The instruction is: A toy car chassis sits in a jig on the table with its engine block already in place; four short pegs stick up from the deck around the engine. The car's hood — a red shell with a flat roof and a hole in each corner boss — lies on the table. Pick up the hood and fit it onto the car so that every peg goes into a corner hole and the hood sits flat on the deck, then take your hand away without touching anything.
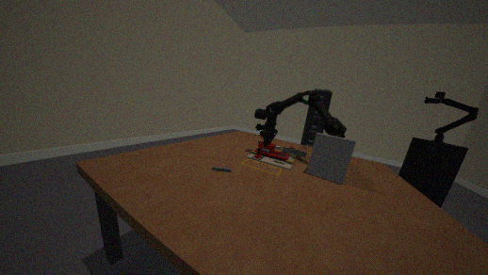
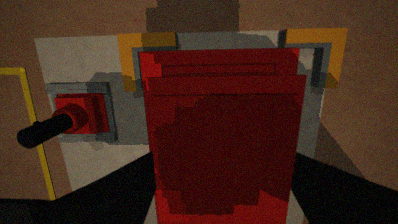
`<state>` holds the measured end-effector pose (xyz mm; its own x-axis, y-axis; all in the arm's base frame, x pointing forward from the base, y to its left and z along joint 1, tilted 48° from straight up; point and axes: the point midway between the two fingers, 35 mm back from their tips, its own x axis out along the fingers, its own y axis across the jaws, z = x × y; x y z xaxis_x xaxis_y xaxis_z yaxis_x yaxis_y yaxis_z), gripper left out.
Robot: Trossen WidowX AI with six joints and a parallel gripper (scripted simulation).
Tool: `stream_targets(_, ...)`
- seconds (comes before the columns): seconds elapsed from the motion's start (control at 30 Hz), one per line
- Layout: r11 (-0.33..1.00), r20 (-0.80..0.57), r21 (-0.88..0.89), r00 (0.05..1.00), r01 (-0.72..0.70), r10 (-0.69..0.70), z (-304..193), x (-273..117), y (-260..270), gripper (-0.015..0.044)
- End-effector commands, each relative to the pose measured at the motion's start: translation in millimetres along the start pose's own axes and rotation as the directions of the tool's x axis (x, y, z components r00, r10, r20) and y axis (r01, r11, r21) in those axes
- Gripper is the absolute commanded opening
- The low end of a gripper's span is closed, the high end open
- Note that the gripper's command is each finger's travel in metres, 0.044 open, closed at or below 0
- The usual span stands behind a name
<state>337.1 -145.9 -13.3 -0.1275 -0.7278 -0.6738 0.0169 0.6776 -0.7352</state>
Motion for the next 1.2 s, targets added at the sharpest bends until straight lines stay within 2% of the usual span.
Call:
stream_targets(0.0, 1.000, 0.002, -0.004, 1.000, 0.003, -0.003, 0.6, -0.2, 0.2, 0.0000)
stream_targets(1.17, 1.000, 0.002, -0.004, 1.000, 0.003, -0.003, 0.8, 12.4, 0.2, 0.0000)
